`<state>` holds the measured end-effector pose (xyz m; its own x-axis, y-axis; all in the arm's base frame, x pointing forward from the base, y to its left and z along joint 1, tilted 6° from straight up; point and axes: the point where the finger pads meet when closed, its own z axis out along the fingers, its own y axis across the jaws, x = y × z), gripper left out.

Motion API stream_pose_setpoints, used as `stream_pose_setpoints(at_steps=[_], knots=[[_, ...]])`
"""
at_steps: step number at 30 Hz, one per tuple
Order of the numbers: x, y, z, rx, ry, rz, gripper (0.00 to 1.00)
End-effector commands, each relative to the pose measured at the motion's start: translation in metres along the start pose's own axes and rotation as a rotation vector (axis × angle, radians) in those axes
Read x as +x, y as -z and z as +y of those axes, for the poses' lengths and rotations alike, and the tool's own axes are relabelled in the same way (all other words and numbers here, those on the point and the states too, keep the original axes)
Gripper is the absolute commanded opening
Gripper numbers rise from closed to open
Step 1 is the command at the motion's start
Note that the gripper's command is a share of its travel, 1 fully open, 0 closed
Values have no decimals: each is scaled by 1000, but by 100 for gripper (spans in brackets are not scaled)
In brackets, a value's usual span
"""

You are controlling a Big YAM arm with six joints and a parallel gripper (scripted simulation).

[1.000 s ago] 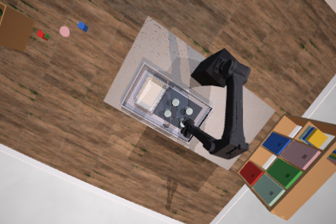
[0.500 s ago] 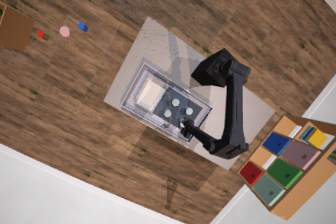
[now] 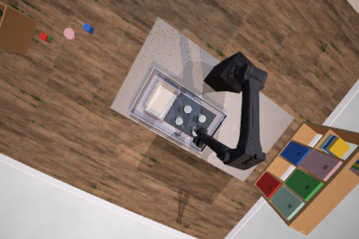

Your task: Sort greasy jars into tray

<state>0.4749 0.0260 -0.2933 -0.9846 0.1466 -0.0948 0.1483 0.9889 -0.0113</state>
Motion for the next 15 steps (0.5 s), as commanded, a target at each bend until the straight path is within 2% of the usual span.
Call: stream_pose_setpoints(at_steps=[1,12,15], knots=[[-12,2,-2,0,-1,-15,0],[17,1,-2,0,-1,-15,0],[17,1,-2,0,-1,-15,0]])
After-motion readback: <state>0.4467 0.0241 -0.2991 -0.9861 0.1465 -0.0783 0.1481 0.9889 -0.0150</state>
